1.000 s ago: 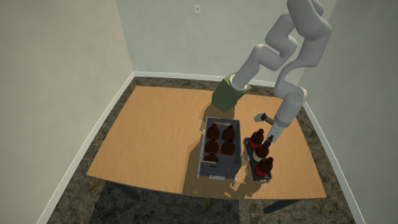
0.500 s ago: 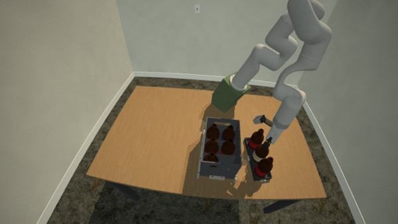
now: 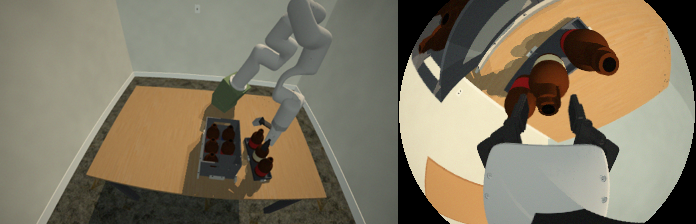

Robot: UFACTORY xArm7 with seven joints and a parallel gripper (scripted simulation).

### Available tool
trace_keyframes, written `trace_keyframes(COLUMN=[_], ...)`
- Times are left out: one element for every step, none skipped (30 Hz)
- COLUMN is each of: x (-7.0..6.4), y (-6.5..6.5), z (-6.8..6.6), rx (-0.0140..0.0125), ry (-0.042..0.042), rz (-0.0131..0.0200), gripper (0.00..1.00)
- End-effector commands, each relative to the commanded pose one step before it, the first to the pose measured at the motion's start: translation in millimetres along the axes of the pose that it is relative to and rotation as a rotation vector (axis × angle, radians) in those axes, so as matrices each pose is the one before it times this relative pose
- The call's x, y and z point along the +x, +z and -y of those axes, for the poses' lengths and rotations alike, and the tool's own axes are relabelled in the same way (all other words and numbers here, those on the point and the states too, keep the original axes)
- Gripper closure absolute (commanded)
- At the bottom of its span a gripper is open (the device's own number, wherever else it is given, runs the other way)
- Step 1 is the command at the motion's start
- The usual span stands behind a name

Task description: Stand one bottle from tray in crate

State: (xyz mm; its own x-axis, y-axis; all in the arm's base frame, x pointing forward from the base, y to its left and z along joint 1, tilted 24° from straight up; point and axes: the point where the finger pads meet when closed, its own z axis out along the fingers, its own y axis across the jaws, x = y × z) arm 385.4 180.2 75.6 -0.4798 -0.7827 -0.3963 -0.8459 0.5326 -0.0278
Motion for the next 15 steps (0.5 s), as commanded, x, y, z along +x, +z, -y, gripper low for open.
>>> trace_keyframes(x=[-0.84, -0.01, 0.00, 0.00, 0.00, 0.00, 0.00, 0.00, 0.00, 0.00, 0.00, 0.00, 0.00, 0.00, 0.00], y=[2.52, 0.68, 0.61, 0.55, 0.48, 0.42, 0.36, 0.00, 0.00, 0.30, 0.24, 0.19, 0.14, 0.10, 0.06], z=[1.03, 0.00, 0.00, 0.00, 0.00, 0.00, 0.00, 0.00, 0.00, 0.00, 0.00, 0.00, 0.00, 0.00, 0.00], rx=[0.00246, 0.00000, 0.00000, 0.00000, 0.00000, 0.00000, 0.00000, 0.00000, 0.00000, 0.00000, 0.00000, 0.00000, 0.00000, 0.00000, 0.00000], ry=[0.00009, -0.00001, 0.00000, 0.00000, 0.00000, 0.00000, 0.00000, 0.00000, 0.00000, 0.00000, 0.00000, 0.00000, 0.00000, 0.00000, 0.00000], rz=[0.00214, 0.00001, 0.00001, 0.00000, 0.00000, 0.00000, -0.00001, 0.00000, 0.00000, -0.00001, -0.00001, 0.00000, 0.00000, 0.00000, 0.00000], gripper=[0.35, 0.35, 0.35, 0.35, 0.35, 0.35, 0.35, 0.35, 0.35, 0.35, 0.35, 0.35, 0.35, 0.35, 0.35])
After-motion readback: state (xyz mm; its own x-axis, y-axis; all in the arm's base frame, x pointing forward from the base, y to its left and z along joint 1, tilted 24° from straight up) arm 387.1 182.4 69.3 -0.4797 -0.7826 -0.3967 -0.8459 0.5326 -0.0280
